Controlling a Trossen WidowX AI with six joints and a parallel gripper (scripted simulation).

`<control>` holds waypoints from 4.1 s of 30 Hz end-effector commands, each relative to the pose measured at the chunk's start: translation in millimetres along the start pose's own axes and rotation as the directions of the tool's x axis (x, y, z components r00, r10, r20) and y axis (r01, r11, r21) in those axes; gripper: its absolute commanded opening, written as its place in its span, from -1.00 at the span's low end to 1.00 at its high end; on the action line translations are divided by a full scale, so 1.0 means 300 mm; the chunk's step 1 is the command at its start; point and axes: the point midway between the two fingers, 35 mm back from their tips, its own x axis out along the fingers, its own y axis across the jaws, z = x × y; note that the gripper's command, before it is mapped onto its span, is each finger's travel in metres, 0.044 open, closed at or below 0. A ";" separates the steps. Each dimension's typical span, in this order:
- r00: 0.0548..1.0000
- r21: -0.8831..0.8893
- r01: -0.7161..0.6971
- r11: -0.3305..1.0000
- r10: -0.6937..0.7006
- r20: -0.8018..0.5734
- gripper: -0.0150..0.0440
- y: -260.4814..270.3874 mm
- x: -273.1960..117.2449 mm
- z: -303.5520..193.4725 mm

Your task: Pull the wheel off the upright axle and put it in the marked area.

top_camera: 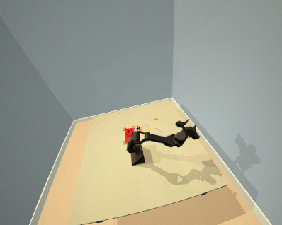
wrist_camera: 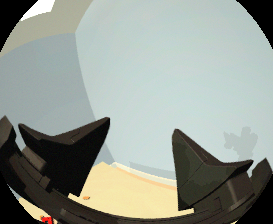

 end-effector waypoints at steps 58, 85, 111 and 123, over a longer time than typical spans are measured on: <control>-0.212 -0.109 -0.779 0.618 -0.422 -0.881 0.53 1.349 -0.403 -1.613; -0.276 -0.060 -0.804 0.591 -0.460 -0.844 0.53 1.259 -0.562 -1.848; -0.279 -0.060 -0.809 0.585 -0.470 -0.837 -0.49 1.263 -0.560 -1.835; -0.278 -0.060 -0.808 0.586 -0.469 -0.838 -0.49 1.269 -0.555 -1.824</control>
